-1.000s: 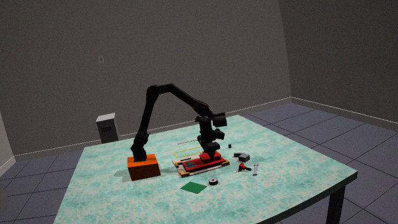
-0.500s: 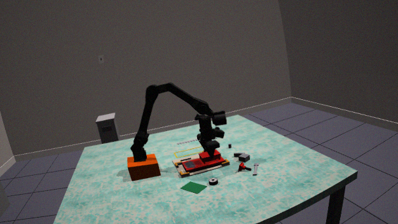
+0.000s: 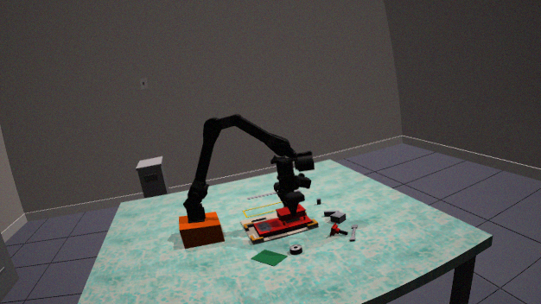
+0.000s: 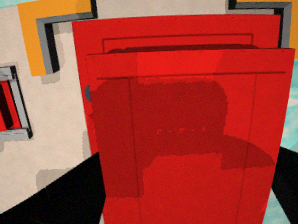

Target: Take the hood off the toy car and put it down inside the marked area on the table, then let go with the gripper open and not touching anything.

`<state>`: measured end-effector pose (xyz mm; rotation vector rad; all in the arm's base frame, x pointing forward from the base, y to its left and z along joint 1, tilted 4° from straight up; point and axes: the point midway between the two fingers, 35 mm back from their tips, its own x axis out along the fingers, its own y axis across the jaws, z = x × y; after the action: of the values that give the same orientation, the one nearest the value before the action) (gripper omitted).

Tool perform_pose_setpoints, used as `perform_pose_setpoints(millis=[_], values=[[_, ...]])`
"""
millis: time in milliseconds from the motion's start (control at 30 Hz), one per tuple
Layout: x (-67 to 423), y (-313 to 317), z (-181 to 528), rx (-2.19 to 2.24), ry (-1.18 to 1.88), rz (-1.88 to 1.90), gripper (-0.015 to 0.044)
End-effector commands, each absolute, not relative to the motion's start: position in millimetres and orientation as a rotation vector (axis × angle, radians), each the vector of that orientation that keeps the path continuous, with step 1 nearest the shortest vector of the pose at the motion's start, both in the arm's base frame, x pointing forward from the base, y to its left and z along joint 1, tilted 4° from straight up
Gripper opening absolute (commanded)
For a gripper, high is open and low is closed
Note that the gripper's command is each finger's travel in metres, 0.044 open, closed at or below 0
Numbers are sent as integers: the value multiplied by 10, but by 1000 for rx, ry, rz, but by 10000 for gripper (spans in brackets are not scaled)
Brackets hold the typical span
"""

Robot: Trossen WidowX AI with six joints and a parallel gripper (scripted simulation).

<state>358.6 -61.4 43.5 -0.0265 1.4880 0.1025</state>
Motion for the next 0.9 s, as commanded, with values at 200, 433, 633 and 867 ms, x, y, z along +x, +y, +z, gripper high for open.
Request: perform_pose_setpoints(millis=[200,433,633,867], values=[[3597,-621,526,-31,1481,104,0],[3587,-633,734,-31,1481,104,0],[3559,-643,962,-31,1481,104,0],[3559,-502,884,-26,1488,102,0]])
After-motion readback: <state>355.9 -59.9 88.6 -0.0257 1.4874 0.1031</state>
